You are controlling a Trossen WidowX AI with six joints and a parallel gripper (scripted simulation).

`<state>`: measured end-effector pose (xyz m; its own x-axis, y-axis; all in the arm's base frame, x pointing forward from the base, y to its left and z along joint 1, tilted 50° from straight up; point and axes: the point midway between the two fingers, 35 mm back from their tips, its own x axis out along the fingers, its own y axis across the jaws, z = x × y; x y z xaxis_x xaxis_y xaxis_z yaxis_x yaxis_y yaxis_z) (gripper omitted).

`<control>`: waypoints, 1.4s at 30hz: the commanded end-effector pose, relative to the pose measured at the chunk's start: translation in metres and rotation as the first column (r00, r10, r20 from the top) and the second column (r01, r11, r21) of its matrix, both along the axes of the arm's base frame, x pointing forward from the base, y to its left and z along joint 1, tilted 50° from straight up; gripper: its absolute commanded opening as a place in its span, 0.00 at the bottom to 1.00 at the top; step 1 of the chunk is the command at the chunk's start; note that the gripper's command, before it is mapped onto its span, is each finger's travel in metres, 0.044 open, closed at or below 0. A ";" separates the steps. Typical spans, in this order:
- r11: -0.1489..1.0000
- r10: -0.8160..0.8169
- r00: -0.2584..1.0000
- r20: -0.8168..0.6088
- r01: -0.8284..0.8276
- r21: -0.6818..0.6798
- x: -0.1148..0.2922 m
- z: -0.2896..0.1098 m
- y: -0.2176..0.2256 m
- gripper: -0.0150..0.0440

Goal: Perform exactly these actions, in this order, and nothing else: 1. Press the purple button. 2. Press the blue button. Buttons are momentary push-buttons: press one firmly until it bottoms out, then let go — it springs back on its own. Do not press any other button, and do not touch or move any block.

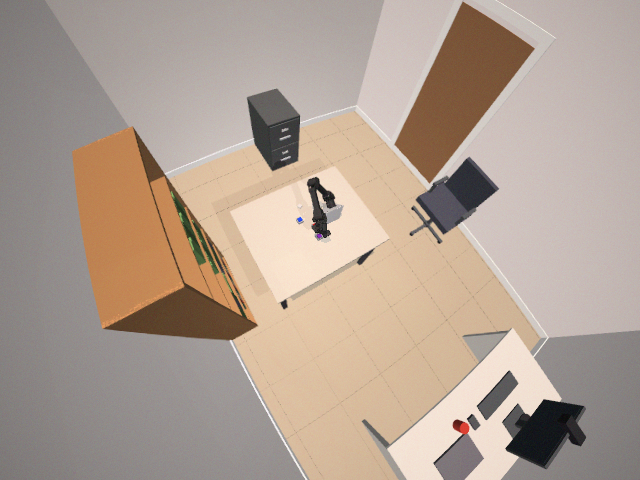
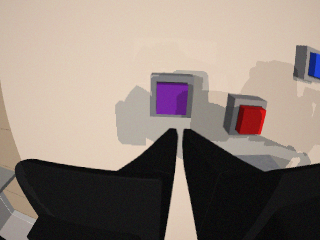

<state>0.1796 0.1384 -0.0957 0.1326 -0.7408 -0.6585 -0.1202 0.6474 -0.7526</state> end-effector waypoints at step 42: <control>1.000 -0.006 1.000 0.002 0.006 -0.012 0.097 0.116 -0.174 0.29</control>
<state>0.2778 -0.0293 0.0250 0.1344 -0.7452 -0.6532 -0.1081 0.6442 -0.7572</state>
